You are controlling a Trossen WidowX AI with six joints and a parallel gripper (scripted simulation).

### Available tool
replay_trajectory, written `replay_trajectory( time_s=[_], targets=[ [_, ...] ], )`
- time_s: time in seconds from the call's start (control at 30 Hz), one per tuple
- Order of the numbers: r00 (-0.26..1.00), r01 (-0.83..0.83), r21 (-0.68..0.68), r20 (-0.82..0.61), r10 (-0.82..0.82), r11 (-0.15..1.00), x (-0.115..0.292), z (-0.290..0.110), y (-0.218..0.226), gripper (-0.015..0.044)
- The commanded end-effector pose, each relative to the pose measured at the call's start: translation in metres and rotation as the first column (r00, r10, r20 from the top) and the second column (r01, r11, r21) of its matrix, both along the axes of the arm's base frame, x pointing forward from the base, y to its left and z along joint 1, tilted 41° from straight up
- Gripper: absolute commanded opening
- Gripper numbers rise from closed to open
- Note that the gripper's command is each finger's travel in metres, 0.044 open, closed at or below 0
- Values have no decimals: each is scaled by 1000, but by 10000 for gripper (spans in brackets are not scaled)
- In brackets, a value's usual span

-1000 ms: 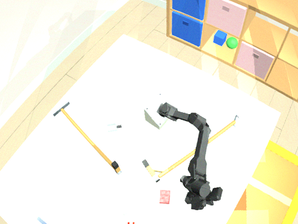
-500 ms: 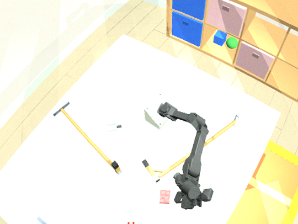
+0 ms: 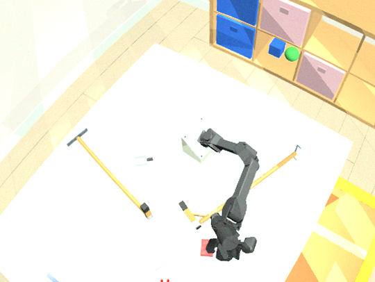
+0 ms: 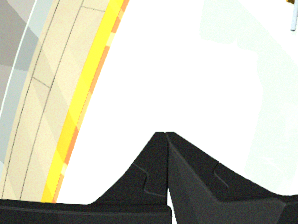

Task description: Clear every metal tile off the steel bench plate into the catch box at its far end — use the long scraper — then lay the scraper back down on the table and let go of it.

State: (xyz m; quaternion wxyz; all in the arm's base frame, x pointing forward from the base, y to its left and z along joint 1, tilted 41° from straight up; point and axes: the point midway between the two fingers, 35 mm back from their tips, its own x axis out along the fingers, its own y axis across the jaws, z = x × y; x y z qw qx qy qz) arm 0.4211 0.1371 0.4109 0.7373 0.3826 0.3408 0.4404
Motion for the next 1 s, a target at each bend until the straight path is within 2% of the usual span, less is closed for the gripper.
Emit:
replay_trajectory(
  time_s=[0.0, 0.97],
  targets=[
    [1000, 29, -30, -3, -29, 999, 5, -13, -11, 0],
    [990, 136, -233, -4, -141, 963, 15, -80, -78, 0]
  ],
)
